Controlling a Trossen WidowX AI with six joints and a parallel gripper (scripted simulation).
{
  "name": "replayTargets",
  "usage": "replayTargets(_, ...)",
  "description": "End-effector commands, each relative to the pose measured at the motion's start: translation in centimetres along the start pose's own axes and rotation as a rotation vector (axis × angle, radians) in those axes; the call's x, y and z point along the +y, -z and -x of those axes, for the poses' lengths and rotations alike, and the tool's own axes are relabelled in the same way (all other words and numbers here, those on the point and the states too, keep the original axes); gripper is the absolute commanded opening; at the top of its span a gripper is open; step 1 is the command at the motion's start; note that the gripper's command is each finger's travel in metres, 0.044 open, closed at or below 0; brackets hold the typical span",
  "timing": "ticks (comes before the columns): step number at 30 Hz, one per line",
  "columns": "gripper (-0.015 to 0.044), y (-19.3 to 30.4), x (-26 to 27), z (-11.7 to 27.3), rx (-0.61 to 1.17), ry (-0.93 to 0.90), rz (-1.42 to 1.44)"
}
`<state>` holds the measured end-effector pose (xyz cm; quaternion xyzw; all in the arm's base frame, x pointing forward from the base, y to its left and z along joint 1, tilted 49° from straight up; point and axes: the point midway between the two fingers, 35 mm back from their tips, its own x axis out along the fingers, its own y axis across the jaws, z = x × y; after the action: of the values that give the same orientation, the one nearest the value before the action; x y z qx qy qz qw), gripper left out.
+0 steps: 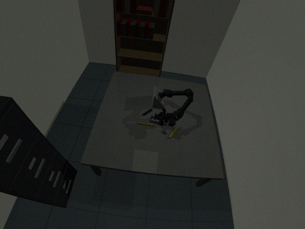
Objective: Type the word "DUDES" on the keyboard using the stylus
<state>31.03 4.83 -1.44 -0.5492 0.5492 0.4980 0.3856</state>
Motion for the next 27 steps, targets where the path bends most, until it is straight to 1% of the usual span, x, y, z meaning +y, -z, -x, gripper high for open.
replayTargets(1,0.0081,-0.21,0.08,-0.15,-0.004,-0.003,-0.006)
replayTargets(27,0.0081,-0.71,0.08,-0.43,-0.004,-0.003,-0.006)
